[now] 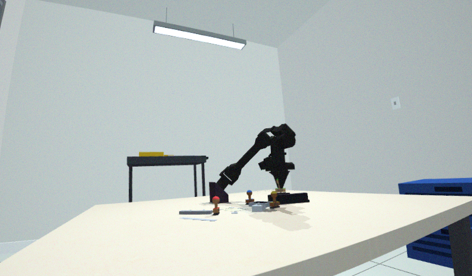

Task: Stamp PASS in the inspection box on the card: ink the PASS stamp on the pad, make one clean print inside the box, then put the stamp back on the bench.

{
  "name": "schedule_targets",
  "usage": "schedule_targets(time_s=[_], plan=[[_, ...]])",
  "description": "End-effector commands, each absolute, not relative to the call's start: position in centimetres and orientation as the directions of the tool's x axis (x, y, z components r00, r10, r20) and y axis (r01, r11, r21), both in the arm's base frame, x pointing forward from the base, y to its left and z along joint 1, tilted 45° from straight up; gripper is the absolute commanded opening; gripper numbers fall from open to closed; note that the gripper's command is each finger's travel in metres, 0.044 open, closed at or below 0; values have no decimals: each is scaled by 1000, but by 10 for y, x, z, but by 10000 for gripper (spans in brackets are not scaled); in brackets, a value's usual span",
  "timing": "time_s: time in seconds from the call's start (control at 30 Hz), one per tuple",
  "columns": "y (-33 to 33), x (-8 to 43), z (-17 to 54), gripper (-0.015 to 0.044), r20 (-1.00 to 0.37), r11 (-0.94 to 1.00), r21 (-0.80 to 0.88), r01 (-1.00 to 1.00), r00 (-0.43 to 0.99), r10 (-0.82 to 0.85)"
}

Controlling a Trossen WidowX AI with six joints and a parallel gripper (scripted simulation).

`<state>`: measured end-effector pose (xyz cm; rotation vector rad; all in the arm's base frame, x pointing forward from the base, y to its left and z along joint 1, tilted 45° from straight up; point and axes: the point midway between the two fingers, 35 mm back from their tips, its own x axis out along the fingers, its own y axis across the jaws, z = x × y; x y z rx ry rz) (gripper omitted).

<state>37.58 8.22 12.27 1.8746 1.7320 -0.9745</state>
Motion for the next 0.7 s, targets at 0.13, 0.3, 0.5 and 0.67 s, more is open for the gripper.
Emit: schedule_targets(time_s=[0.13,0.3,0.5,0.67], plan=[[92,376,114,0,-719,-150,-162,975,-12,694],[98,376,108,0,-719,-150,-162,975,-12,695],[105,375,101,0,-719,-150,-162,975,-12,695],[111,375,95,0,-718,-150,-162,975,-12,696]])
